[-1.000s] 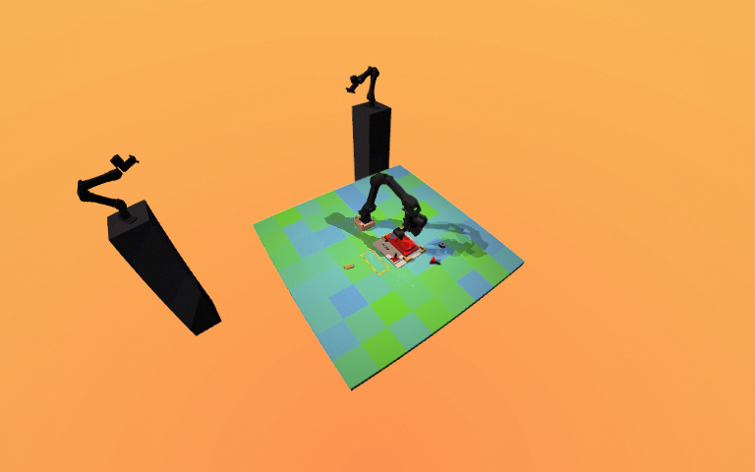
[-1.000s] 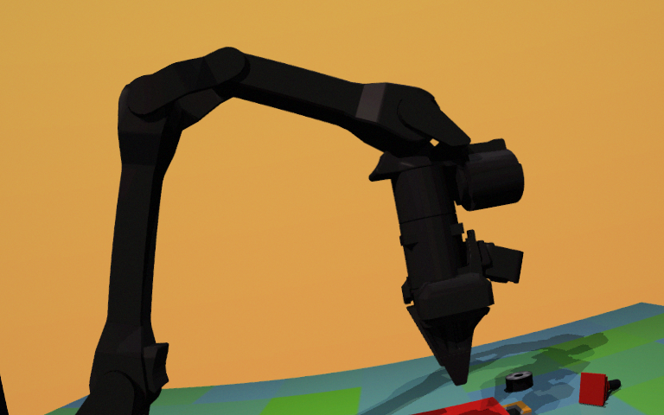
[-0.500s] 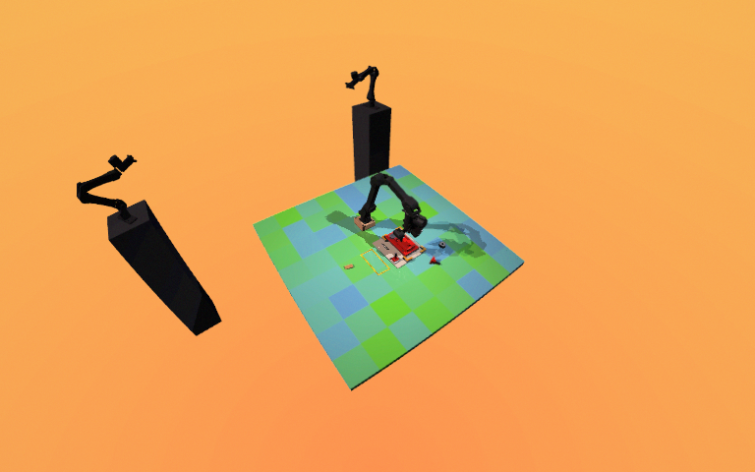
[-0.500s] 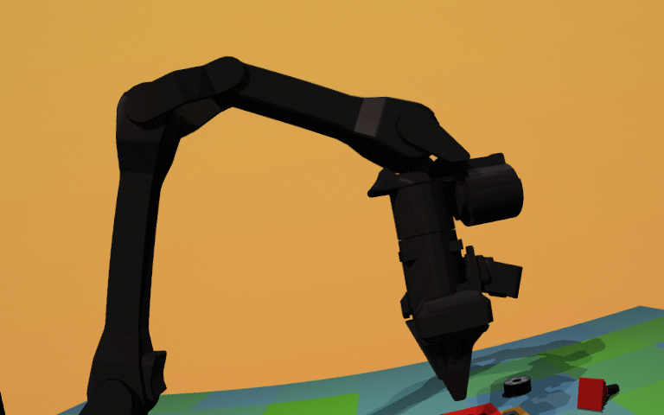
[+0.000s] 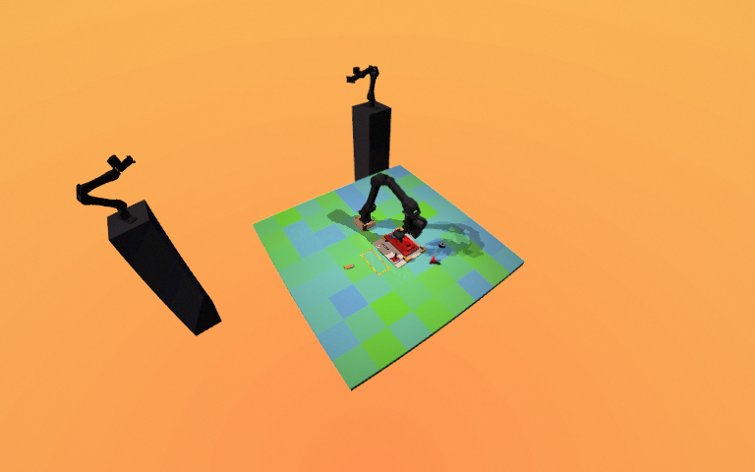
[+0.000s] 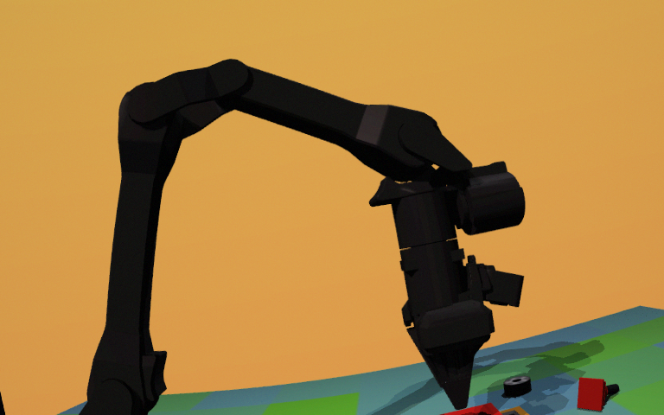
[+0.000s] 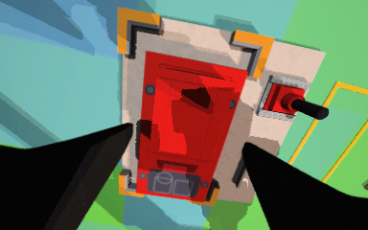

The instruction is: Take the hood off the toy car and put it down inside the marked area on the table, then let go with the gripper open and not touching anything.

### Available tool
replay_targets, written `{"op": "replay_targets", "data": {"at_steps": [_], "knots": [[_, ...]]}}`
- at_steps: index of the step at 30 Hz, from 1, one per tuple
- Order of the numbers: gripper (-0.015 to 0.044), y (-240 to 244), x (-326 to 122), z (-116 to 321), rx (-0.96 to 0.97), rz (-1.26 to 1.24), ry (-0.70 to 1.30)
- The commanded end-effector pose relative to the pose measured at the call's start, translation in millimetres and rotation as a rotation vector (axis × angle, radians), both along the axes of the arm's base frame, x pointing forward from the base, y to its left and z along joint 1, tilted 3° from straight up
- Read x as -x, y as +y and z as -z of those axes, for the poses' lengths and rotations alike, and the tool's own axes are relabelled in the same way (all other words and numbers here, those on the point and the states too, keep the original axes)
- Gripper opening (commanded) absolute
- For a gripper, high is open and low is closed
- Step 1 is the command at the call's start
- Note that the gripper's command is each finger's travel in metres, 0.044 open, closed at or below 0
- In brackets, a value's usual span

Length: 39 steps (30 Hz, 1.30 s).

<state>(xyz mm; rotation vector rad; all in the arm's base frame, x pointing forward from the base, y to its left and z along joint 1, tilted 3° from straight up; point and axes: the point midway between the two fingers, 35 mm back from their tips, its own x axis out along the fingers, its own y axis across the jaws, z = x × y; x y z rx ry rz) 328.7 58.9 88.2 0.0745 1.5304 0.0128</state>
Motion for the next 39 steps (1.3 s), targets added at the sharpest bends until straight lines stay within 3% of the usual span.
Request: {"op": "replay_targets", "data": {"at_steps": [1, 39], "knots": [[0.0440, 1, 1, 4, -0.004, 0.005, 0.004], [0.0440, 2, 1, 25, -0.004, 0.005, 0.004]]}}
